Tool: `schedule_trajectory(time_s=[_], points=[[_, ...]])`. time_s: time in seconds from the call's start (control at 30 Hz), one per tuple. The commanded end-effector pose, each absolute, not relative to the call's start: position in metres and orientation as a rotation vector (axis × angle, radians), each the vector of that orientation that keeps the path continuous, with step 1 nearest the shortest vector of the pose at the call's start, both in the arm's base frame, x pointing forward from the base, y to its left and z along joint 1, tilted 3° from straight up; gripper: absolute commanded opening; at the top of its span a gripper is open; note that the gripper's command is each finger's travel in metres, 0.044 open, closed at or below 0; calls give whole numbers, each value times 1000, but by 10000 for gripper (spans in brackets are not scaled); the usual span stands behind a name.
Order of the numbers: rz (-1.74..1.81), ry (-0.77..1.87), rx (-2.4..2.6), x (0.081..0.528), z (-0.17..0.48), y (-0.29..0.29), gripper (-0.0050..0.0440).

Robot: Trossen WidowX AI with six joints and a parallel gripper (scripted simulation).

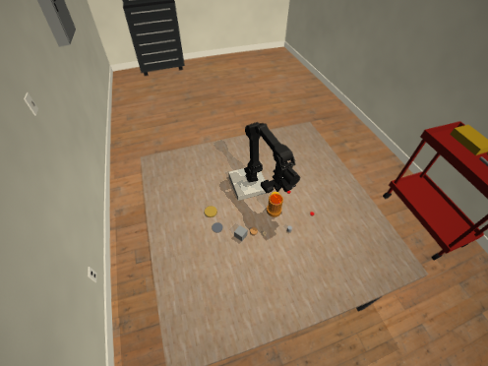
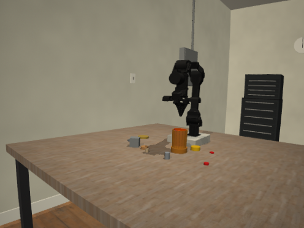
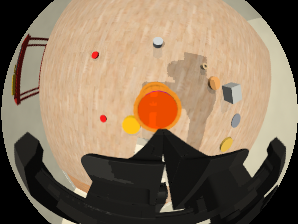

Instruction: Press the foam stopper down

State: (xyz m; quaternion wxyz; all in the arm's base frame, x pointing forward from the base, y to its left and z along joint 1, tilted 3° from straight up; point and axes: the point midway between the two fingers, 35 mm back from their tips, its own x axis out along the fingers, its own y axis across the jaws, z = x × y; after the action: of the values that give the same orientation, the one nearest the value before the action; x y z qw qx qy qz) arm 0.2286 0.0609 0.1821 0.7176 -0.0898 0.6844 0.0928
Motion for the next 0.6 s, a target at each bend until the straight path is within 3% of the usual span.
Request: schedule_trajectory(time_s=[0.0, 0.37, 0.57], points=[[205, 1515, -199, 229, 182, 61, 0], [205, 1512, -198, 229, 184, 61, 0], [211, 1442, -189, 224, 235, 60, 0]])
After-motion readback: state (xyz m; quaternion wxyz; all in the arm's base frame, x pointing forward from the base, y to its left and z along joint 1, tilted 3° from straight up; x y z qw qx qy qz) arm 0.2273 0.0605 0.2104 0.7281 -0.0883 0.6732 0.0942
